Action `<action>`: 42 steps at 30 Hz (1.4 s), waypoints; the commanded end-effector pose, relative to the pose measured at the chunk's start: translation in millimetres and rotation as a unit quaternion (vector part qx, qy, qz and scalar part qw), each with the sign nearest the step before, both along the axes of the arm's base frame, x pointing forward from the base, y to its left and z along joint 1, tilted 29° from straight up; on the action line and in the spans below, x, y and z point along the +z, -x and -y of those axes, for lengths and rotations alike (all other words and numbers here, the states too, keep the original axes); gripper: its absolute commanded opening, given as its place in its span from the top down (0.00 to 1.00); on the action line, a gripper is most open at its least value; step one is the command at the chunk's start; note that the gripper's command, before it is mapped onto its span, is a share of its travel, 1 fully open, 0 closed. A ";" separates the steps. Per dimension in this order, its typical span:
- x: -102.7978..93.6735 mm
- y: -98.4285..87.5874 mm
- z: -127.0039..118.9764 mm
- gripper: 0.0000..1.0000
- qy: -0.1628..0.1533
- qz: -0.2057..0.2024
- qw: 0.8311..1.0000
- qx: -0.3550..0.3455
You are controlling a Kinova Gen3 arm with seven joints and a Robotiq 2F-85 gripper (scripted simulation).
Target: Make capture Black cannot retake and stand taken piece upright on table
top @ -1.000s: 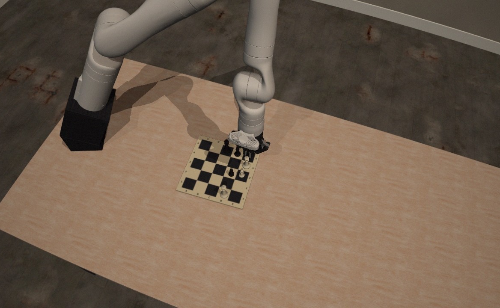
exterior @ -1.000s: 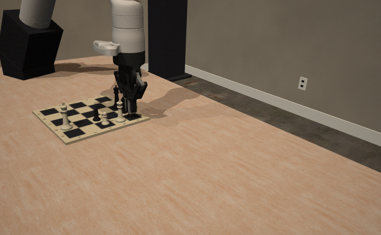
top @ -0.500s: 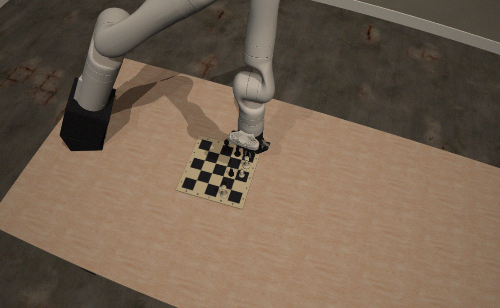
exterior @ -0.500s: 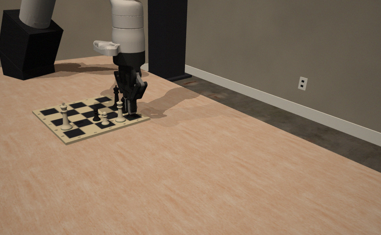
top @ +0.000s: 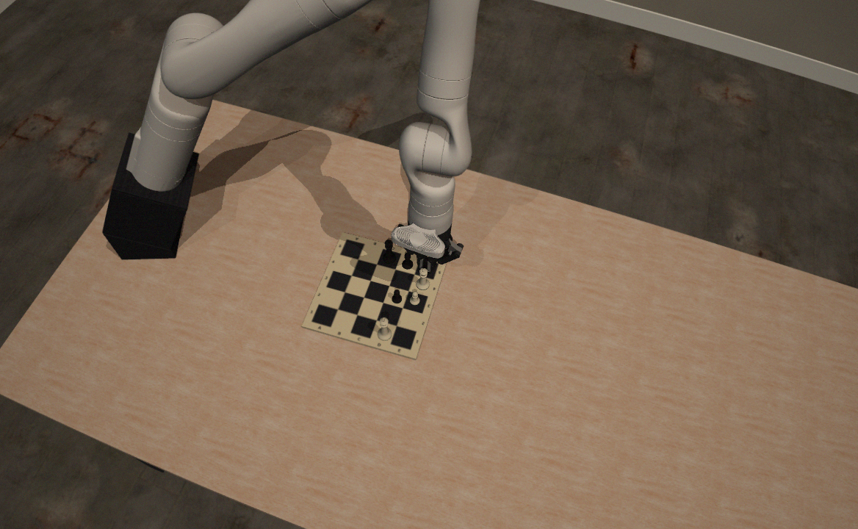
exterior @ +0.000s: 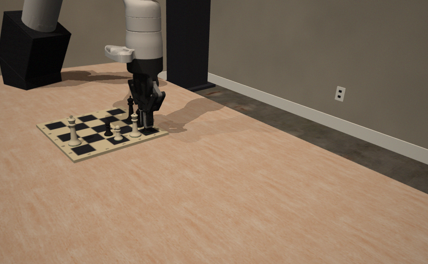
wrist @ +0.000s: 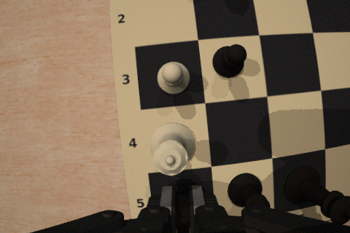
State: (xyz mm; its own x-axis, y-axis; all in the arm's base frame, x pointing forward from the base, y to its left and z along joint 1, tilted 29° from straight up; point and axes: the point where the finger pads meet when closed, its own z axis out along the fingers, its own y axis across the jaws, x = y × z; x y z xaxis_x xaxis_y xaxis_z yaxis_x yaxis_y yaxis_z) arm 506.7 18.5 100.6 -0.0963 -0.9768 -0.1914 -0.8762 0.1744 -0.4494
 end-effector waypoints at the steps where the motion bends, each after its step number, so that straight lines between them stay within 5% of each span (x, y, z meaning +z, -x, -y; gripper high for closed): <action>1: 1.8 -0.1 0.1 1.00 0.000 0.001 1.000 0.000; 42: 78.3 41.5 11.1 1.00 0.000 0.001 1.000 0.000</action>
State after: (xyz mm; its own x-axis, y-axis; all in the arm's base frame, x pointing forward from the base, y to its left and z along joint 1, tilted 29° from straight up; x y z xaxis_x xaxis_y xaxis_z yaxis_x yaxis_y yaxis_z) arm 464.6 2.3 170.4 -0.1078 -0.9766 -0.1862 -0.8788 0.1812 -0.4415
